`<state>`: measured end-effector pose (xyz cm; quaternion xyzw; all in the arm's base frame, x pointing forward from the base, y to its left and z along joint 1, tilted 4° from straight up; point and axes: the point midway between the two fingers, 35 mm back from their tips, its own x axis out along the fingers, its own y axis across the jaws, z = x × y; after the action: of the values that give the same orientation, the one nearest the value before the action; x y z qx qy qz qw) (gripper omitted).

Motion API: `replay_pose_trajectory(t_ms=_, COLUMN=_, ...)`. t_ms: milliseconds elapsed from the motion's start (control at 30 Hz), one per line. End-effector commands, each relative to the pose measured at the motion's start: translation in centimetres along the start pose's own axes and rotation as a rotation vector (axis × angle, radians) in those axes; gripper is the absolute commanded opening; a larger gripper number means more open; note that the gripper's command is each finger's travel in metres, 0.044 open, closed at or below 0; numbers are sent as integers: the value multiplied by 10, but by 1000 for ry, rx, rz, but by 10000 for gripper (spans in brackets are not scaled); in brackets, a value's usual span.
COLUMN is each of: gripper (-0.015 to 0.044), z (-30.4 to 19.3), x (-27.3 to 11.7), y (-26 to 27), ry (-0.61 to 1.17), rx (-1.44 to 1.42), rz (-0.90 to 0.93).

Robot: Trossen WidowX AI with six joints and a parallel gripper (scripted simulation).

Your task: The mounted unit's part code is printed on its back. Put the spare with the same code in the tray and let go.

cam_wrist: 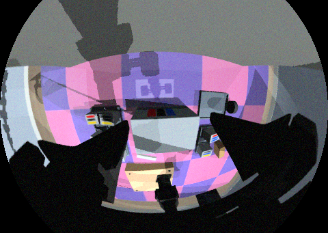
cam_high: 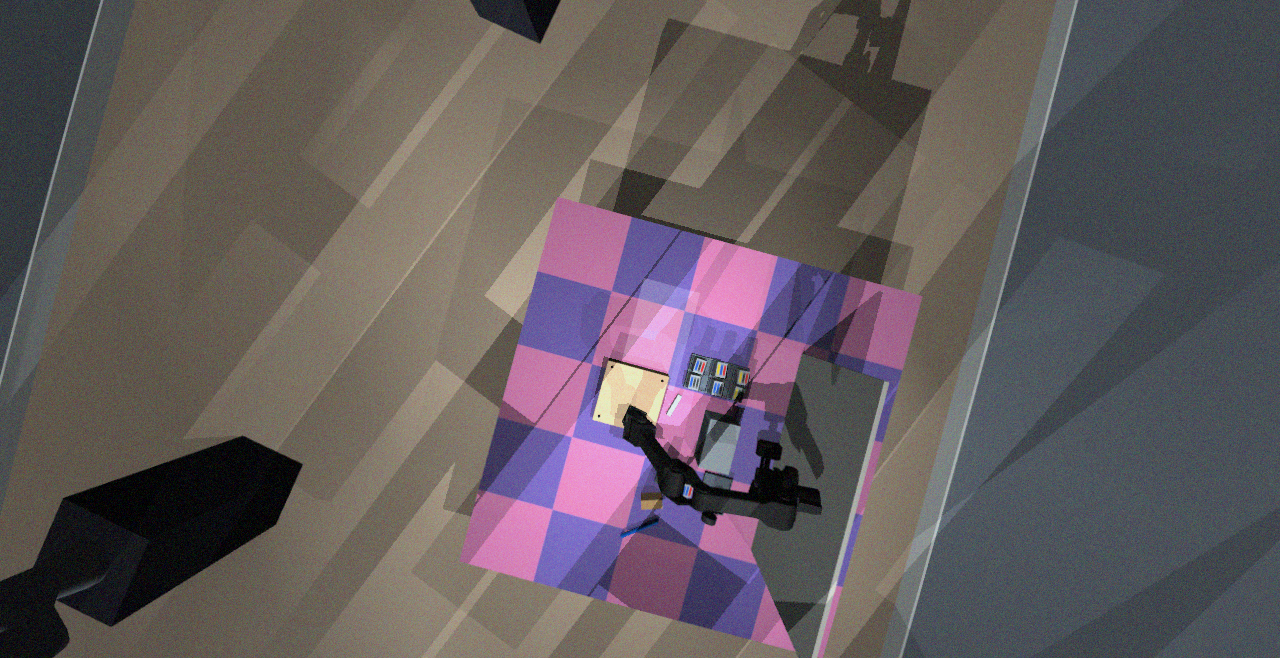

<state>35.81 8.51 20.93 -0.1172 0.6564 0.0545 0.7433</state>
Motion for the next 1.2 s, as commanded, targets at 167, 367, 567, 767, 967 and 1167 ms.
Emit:
replay_pose_trajectory(t_ms=167, gripper=440, z=-4, x=4, y=-9, ry=62, rx=62, rz=30)
replay_pose_trajectory(t_ms=367, gripper=440, z=-4, x=4, y=-9, ry=62, rx=62, rz=30)
replay_pose_trajectory(t_ms=567, gripper=440, z=-4, x=4, y=-9, ry=62, rx=62, rz=30)
replay_pose_trajectory(t_ms=767, gripper=440, z=-25, x=11, y=68, ry=60, rx=-291, rz=58)
replay_pose_trajectory(t_ms=967, gripper=440, z=-76, x=20, y=152, ry=55, rx=-743, rz=88)
replay_pose_trajectory(t_ms=1167, gripper=440, z=-150, x=32, y=214, ry=48, rx=-1213, rz=112)
